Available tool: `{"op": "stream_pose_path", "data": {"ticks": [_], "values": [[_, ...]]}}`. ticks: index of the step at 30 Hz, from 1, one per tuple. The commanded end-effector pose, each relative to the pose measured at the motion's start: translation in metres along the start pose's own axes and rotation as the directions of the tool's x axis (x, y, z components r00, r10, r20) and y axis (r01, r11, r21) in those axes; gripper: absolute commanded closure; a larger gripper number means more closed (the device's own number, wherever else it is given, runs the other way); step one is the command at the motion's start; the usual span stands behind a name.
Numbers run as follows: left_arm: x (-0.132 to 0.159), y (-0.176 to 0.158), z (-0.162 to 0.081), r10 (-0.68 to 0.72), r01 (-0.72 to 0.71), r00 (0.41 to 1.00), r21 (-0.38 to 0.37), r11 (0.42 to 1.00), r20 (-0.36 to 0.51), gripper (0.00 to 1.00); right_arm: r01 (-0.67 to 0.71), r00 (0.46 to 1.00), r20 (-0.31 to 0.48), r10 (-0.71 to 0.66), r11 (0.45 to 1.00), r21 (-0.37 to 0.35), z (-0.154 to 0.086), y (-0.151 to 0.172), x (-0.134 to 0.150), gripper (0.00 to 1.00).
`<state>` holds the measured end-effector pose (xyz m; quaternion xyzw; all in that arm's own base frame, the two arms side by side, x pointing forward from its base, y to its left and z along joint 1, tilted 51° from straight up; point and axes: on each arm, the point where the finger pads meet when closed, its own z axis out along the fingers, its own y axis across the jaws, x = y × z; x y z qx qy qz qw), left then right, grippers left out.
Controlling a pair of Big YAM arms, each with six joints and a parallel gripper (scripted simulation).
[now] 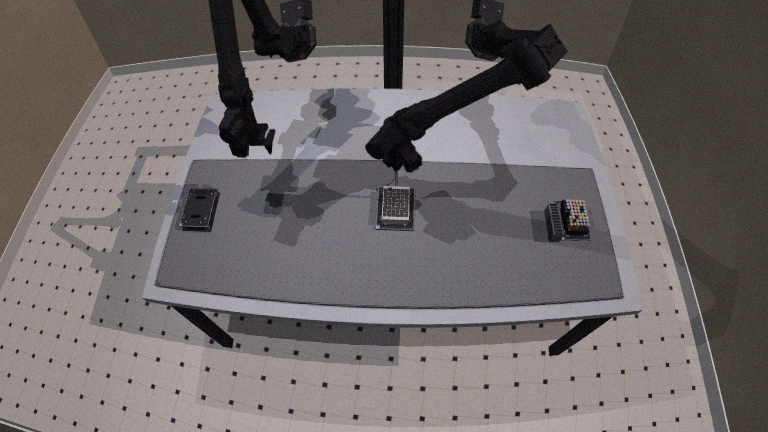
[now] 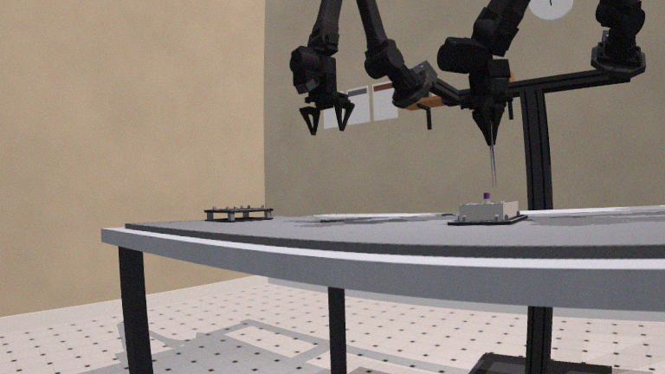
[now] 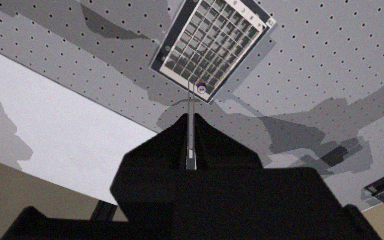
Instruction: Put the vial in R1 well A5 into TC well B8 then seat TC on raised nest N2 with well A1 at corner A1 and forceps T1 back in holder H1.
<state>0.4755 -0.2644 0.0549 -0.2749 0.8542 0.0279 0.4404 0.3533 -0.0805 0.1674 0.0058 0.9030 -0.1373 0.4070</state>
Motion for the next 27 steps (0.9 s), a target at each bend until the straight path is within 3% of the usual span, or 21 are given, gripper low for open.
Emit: {"op": "stream_pose_path", "data": {"ticks": [1, 7, 10, 20, 24, 27], "values": [[-0.012, 0.004, -0.001, 0.131, -0.131, 0.991, 0.021, 0.991, 0.009, 0.93, 0.013, 1.000, 0.017, -0.013, 1.000, 0.001, -0.003, -0.001, -0.008, 0.00], [-0.006, 0.006, -0.003, 0.252, -0.252, 0.968, 0.033, 0.967, 0.007, 0.93, 0.013, 1.000, 0.017, -0.013, 1.000, 0.001, -0.003, -0.001, -0.008, 0.00], [-0.019, 0.013, -0.001, 0.312, -0.313, 0.950, 0.027, 0.949, 0.015, 0.93, 0.013, 1.000, 0.017, -0.013, 1.000, 0.001, -0.003, -0.001, -0.008, 0.00], [-0.029, 0.026, -0.001, 0.545, -0.546, 0.838, 0.031, 0.837, 0.027, 0.93, 0.013, 1.000, 0.017, -0.013, 1.000, 0.001, -0.003, -0.001, -0.008, 0.00], [-0.020, 0.026, -0.002, 0.562, -0.562, 0.827, 0.041, 0.826, 0.023, 0.93, 0.013, 1.000, 0.017, -0.013, 1.000, 0.001, -0.003, -0.001, -0.008, 0.00], [-0.034, 0.033, 0.000, 0.545, -0.546, 0.838, 0.035, 0.837, 0.028, 0.93, 0.013, 1.000, 0.017, -0.013, 1.000, 0.001, -0.003, -0.001, -0.008, 0.00]]}}
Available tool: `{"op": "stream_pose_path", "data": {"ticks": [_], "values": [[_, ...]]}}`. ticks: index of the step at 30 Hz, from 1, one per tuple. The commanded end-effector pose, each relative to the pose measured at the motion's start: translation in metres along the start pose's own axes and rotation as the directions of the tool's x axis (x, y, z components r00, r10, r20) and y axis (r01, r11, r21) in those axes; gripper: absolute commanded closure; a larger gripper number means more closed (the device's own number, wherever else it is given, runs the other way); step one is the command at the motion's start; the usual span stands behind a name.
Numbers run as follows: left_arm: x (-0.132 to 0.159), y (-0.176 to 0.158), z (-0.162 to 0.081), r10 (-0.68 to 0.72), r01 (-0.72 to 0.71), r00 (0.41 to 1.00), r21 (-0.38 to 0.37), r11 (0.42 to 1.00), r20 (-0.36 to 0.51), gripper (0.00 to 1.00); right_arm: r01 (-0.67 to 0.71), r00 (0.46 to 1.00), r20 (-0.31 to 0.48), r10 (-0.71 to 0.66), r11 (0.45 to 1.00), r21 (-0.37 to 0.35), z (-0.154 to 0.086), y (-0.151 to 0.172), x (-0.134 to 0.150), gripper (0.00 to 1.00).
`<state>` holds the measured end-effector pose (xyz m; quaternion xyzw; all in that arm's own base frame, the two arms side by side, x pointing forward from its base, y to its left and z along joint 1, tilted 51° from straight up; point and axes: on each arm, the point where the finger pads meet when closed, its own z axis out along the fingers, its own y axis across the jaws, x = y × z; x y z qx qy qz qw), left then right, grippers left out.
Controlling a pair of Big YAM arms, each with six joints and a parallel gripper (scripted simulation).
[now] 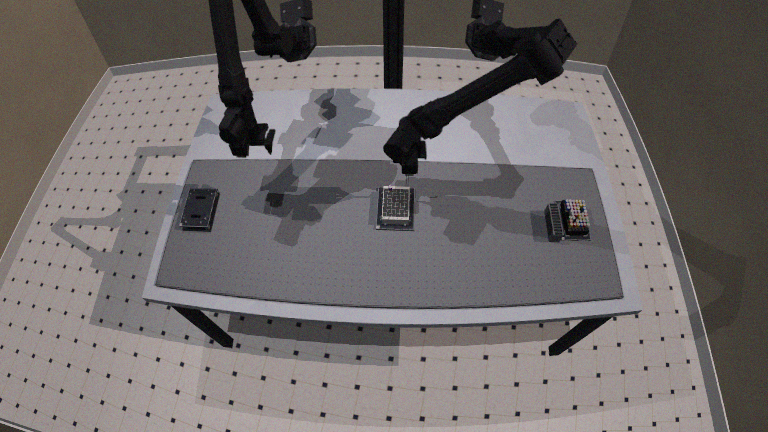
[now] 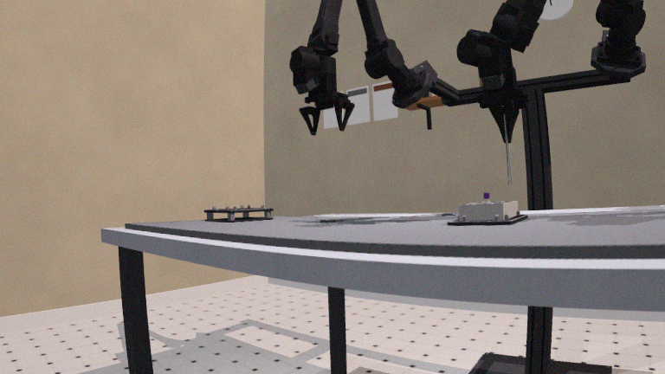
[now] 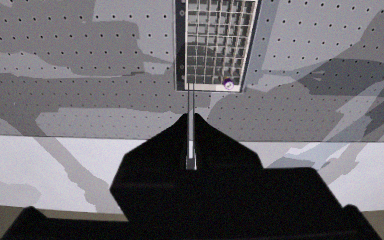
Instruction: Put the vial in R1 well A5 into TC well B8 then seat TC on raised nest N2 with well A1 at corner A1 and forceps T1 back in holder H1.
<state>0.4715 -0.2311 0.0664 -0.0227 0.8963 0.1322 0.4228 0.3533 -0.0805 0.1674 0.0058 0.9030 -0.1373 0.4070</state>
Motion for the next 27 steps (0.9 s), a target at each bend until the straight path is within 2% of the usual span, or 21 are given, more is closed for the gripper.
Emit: {"op": "stream_pose_path", "data": {"ticks": [1, 13, 14, 16, 27], "values": [[-0.008, 0.012, 0.000, 0.024, -0.024, 1.000, 0.001, 1.000, 0.013, 0.93, 0.013, 1.000, 0.017, -0.013, 1.000, 0.001, -0.003, -0.001, -0.008, 0.00], [-0.009, 0.028, -0.001, 0.025, -0.025, 1.000, 0.005, 1.000, 0.015, 0.93, 0.013, 1.000, 0.017, -0.013, 1.000, 0.001, -0.003, -0.001, -0.008, 0.00], [0.008, 0.020, 0.003, 0.064, -0.064, 0.998, 0.007, 0.998, -0.009, 0.93, 0.013, 1.000, 0.017, -0.013, 1.000, 0.001, -0.003, -0.001, -0.008, 0.00], [-0.010, 0.034, -0.001, 0.025, -0.025, 1.000, 0.004, 1.000, 0.014, 0.93, 0.013, 1.000, 0.017, -0.013, 1.000, 0.001, -0.003, -0.001, -0.008, 0.00], [-0.011, 0.052, -0.001, 0.027, -0.027, 1.000, 0.005, 1.000, 0.014, 0.93, 0.013, 1.000, 0.017, -0.013, 1.000, 0.001, -0.003, -0.001, -0.008, 0.00]]}}
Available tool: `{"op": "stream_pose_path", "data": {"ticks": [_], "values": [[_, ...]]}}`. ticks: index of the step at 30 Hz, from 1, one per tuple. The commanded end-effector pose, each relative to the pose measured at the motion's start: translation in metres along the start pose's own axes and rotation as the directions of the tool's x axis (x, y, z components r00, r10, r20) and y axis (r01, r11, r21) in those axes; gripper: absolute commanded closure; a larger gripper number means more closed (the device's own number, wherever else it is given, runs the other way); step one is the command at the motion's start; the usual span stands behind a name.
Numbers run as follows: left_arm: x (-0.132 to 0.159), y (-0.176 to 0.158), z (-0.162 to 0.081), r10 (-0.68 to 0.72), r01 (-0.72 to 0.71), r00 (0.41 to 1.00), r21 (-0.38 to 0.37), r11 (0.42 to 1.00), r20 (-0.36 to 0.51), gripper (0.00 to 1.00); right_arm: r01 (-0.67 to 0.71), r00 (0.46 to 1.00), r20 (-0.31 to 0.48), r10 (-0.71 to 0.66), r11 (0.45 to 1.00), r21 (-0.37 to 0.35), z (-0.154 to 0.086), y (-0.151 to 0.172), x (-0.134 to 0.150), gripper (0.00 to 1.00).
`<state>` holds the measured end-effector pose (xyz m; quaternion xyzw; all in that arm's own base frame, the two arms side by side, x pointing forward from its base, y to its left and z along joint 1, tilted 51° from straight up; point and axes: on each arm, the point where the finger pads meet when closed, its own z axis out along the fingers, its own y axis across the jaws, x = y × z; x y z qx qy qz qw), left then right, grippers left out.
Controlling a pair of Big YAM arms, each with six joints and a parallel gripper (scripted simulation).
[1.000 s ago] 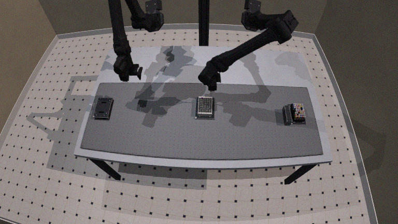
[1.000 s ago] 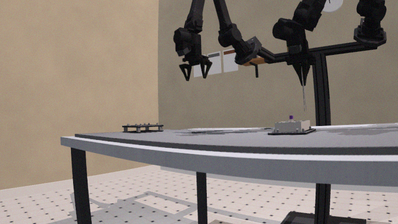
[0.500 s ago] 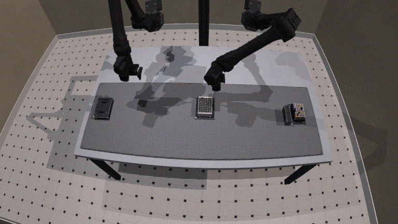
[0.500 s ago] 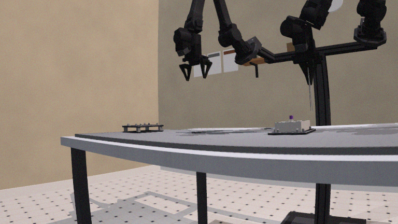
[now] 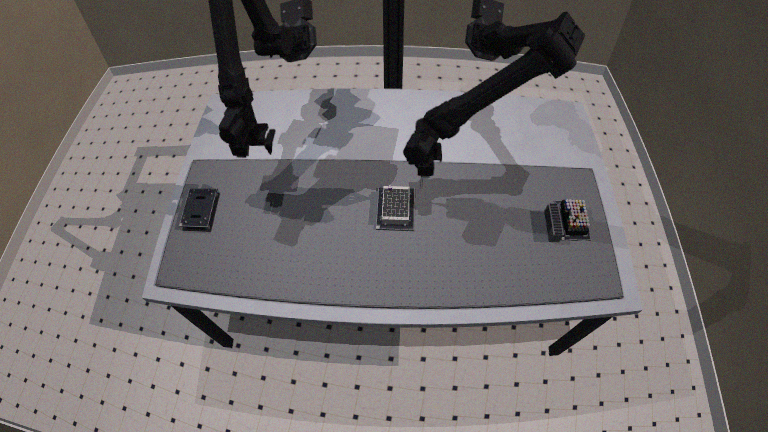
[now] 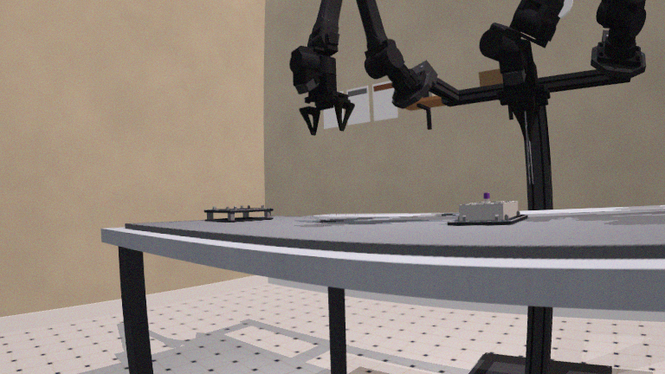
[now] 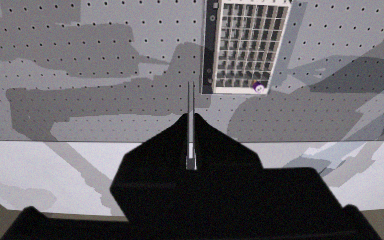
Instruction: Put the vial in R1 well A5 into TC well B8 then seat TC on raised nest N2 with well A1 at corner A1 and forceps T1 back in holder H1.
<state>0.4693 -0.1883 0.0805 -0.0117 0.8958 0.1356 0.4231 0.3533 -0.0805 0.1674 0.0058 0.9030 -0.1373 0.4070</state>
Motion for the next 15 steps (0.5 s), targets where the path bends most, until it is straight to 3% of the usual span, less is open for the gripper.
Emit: {"op": "stream_pose_path", "data": {"ticks": [1, 3, 4, 6, 15], "values": [[-0.004, 0.009, -0.001, 0.006, -0.006, 1.000, 0.001, 1.000, 0.008, 0.93, 0.013, 1.000, 0.017, -0.013, 1.000, 0.001, -0.003, -0.001, -0.008, 0.00], [-0.004, 0.009, -0.001, 0.006, -0.006, 1.000, 0.001, 1.000, 0.008, 0.93, 0.013, 1.000, 0.017, -0.013, 1.000, 0.001, -0.003, -0.001, -0.008, 0.00], [0.011, -0.001, 0.002, 0.042, -0.042, 0.999, 0.009, 0.999, -0.012, 0.93, 0.013, 1.000, 0.017, -0.013, 1.000, 0.001, -0.003, -0.001, -0.008, 0.00], [-0.005, 0.014, -0.002, 0.004, -0.004, 1.000, 0.002, 1.000, 0.010, 0.93, 0.013, 1.000, 0.017, -0.013, 1.000, 0.001, -0.003, -0.001, -0.008, 0.00], [-0.006, 0.029, -0.002, 0.005, -0.005, 1.000, 0.002, 1.000, 0.011, 0.93, 0.013, 1.000, 0.017, -0.013, 1.000, 0.001, -0.003, -0.001, -0.008, 0.00]]}}
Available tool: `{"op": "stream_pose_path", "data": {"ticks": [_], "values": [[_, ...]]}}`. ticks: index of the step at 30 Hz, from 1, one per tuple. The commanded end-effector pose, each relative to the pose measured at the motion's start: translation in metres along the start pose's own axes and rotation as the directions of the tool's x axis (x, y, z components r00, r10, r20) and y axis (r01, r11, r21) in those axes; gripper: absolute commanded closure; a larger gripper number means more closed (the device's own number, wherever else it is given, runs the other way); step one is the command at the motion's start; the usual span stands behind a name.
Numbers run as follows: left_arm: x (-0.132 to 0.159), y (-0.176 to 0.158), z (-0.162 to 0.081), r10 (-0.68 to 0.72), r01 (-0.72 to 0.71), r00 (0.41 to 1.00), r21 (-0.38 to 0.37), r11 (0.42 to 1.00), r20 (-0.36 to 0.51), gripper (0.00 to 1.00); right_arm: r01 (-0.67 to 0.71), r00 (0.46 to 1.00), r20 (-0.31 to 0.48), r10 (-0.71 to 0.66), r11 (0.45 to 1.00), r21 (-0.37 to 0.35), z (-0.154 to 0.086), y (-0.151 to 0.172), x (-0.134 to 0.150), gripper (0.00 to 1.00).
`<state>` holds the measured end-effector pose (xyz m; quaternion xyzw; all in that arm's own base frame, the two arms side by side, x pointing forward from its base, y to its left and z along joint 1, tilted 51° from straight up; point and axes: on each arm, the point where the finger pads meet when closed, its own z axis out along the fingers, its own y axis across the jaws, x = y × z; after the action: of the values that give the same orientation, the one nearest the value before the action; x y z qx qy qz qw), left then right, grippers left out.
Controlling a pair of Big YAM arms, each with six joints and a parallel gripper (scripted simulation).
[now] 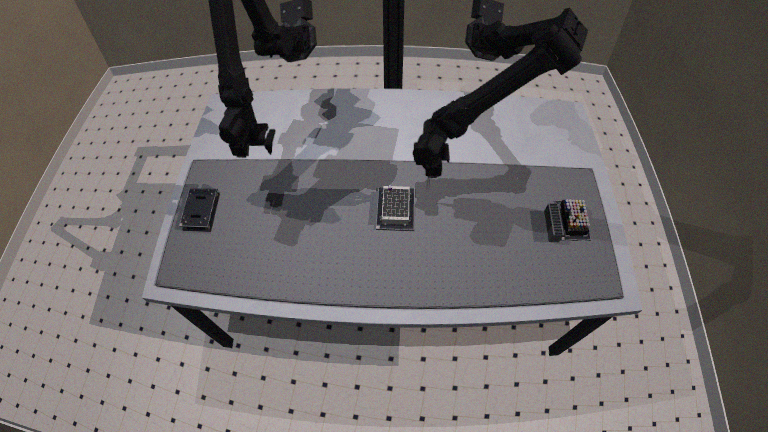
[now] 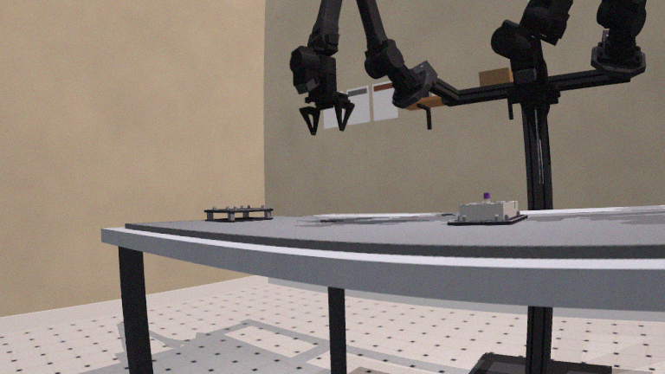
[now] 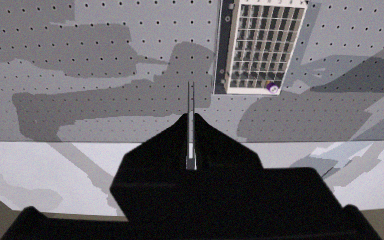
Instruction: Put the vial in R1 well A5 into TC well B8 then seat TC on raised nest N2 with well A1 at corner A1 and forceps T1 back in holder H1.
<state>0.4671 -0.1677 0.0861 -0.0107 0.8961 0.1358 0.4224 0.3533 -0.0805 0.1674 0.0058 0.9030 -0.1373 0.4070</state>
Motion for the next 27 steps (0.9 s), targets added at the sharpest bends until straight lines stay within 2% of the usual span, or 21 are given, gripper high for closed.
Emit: {"op": "stream_pose_path", "data": {"ticks": [1, 20, 23, 27], "values": [[-0.005, 0.009, -0.002, 0.003, -0.003, 1.000, 0.002, 1.000, 0.012, 0.93, 0.013, 1.000, 0.017, -0.013, 1.000, 0.001, -0.003, -0.001, -0.008, 0.00], [-0.005, 0.037, -0.001, 0.008, -0.008, 1.000, 0.000, 1.000, 0.008, 0.93, 0.013, 1.000, 0.017, -0.013, 1.000, 0.001, -0.003, -0.001, -0.008, 0.00], [0.002, 0.030, 0.000, 0.029, -0.029, 1.000, 0.009, 1.000, -0.002, 0.93, 0.013, 1.000, 0.017, -0.013, 1.000, 0.001, -0.003, -0.001, -0.008, 0.00], [-0.008, 0.046, -0.003, 0.004, -0.004, 1.000, 0.002, 1.000, 0.014, 0.93, 0.013, 1.000, 0.017, -0.013, 1.000, 0.001, -0.003, -0.001, -0.008, 0.00]]}}
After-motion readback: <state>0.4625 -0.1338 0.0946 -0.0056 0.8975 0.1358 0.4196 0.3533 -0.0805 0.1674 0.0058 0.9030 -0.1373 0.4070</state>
